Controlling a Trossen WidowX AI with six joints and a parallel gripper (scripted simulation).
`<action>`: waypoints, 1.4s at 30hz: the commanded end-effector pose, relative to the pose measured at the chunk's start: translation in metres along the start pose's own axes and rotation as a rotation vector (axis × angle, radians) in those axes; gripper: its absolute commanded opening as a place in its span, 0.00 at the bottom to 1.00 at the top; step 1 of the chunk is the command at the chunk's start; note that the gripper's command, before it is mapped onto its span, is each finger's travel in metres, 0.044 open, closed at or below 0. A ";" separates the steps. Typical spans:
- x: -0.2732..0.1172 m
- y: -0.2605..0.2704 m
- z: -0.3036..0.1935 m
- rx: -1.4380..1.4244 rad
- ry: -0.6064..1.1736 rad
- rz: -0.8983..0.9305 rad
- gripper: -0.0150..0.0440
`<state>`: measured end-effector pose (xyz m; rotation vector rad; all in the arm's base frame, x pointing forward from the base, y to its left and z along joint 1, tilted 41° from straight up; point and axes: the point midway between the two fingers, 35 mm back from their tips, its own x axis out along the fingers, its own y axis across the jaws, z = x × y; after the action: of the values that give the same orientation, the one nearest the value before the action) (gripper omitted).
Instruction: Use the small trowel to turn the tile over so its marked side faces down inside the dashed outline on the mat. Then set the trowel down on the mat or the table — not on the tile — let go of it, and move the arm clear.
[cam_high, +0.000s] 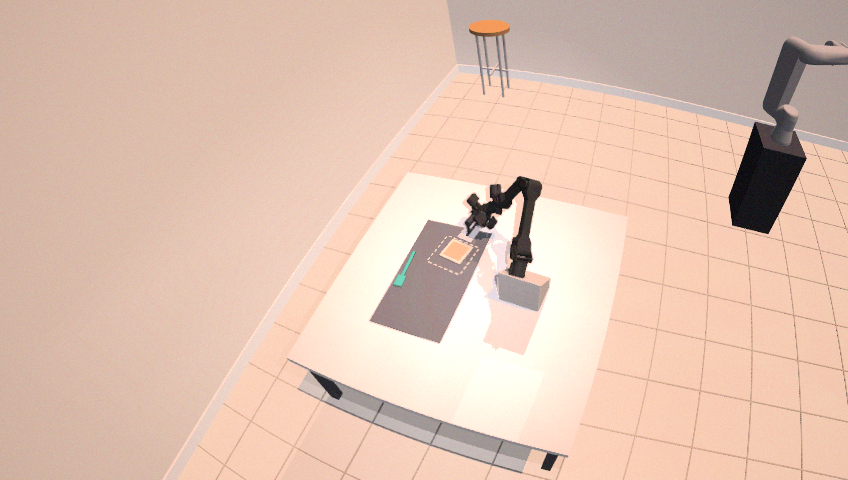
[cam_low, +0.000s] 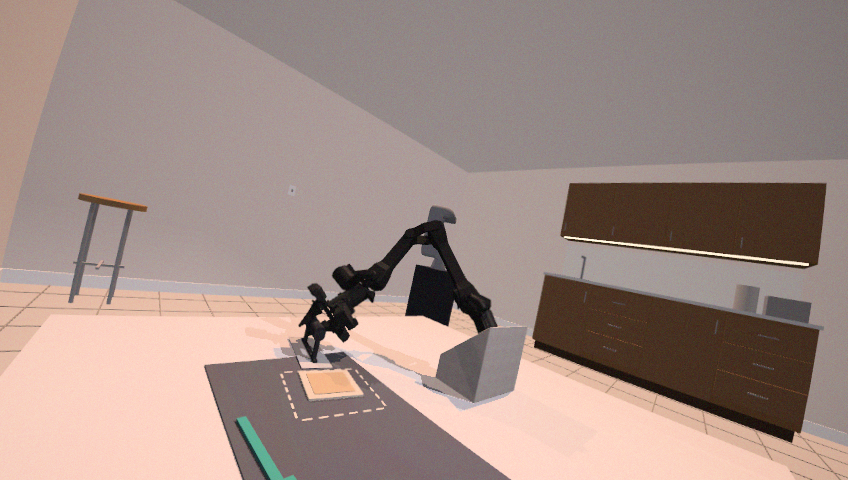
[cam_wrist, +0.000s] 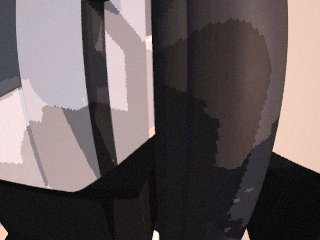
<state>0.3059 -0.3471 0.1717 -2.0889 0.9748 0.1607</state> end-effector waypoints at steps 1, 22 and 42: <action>0.001 -0.001 0.004 -0.008 -0.001 -0.006 0.25; 0.001 0.000 0.029 -0.007 -0.002 -0.006 0.25; -0.025 -0.032 -0.013 -0.008 0.000 -0.008 0.25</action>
<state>0.3048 -0.3325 0.2022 -2.0862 0.9890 0.1642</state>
